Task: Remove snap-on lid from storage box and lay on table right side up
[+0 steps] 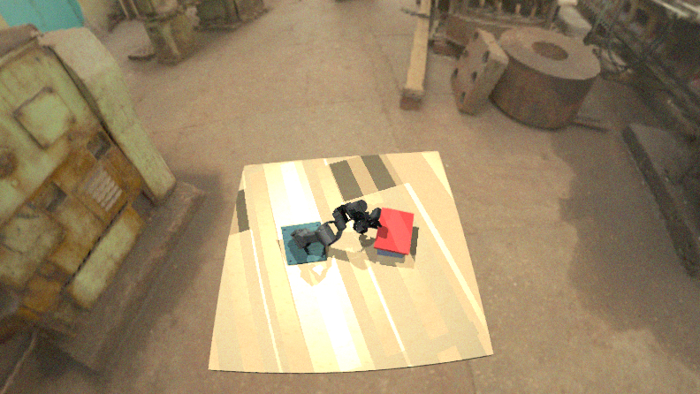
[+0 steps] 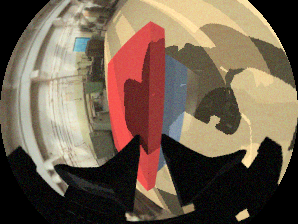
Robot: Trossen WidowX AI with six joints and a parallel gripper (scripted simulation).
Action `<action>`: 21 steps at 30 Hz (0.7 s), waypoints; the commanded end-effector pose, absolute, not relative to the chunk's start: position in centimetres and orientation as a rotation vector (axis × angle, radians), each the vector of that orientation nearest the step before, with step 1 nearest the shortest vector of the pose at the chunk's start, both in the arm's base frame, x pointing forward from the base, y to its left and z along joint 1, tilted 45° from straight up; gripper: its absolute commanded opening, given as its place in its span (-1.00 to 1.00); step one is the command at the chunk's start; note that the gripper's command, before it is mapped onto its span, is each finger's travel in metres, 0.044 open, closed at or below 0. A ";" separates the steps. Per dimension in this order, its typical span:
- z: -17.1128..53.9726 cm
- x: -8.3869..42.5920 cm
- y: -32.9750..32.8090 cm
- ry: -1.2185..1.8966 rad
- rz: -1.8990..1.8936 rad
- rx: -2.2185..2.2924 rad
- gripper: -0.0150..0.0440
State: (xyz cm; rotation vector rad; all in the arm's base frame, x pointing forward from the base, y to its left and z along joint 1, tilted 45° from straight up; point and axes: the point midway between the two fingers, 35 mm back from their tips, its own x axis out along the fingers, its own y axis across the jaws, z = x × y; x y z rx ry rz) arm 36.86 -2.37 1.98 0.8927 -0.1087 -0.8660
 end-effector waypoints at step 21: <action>3.6 37.2 -0.9 -0.103 -0.867 0.891 -0.49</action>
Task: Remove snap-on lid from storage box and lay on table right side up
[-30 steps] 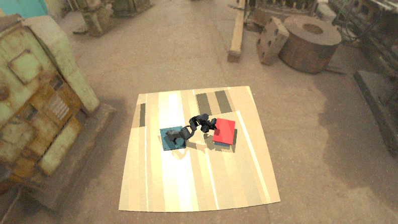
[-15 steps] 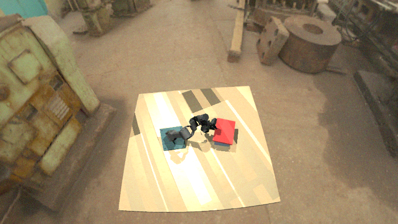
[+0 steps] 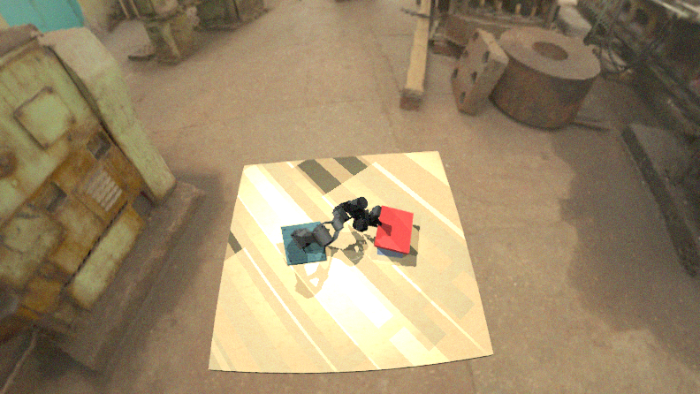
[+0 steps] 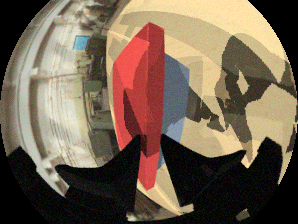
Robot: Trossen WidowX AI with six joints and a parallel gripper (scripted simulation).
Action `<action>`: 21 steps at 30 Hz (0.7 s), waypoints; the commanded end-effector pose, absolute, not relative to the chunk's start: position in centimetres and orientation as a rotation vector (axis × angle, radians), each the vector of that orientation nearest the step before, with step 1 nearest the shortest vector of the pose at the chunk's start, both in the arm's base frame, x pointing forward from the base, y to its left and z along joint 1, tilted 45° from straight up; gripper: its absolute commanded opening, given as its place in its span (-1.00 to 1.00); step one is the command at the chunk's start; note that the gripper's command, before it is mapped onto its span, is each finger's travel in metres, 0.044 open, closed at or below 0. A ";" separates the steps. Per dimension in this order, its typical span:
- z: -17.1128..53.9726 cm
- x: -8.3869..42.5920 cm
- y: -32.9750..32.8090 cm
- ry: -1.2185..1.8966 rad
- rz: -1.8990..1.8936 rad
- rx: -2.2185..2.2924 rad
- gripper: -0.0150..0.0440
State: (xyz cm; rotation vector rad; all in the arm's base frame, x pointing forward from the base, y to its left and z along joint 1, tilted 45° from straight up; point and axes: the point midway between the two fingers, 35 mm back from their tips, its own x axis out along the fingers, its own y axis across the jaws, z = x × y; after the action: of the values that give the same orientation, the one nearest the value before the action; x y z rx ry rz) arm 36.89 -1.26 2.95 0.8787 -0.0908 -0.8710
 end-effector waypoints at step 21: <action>5.7 37.7 0.9 -0.102 -0.867 0.892 -0.49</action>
State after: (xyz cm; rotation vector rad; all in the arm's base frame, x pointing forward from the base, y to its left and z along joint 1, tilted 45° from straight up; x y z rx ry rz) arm 37.49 0.50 4.98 0.8786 -0.0892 -0.8713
